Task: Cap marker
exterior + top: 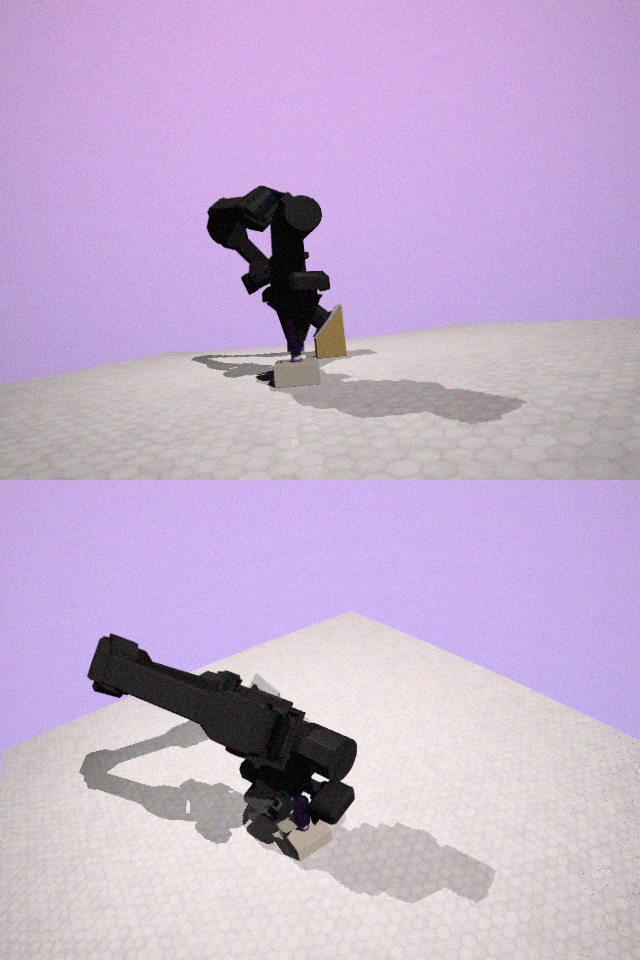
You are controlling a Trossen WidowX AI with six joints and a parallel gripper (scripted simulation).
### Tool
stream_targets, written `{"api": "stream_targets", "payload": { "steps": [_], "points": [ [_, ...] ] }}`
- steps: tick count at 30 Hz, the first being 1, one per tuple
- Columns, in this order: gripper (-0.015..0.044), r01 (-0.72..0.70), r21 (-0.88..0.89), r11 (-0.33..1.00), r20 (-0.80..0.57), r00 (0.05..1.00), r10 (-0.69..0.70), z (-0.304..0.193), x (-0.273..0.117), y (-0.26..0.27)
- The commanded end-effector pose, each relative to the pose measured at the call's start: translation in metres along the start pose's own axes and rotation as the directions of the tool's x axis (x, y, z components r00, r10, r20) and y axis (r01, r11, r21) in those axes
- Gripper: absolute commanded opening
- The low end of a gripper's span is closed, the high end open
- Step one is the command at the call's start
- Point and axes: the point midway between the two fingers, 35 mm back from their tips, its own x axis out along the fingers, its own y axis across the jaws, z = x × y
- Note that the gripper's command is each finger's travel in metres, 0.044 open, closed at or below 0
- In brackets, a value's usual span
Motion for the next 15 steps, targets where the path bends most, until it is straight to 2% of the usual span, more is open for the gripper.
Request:
{"api": "stream_targets", "payload": {
  "steps": [1, 3, 6, 11, 15],
  "points": [
    [0.0394, 0.0, 0.0, 1.0, 0.0, 1.0, 0.0, 0.0, 0.0, 0.0],
    [0.044, 0.0, 0.0, 1.0, 0.0, 1.0, 0.0, 0.0, 0.0, 0.0],
    [0.044, -0.001, 0.0, 1.0, -0.002, 1.0, 0.001, 0.0, -0.01, 0.001],
    [0.044, 0.0, -0.001, 1.0, -0.004, 1.0, 0.0, -0.001, -0.072, 0.001],
    [0.044, 0.0, -0.001, 1.0, -0.004, 1.0, 0.0, -0.001, -0.075, 0.0]
  ]
}}
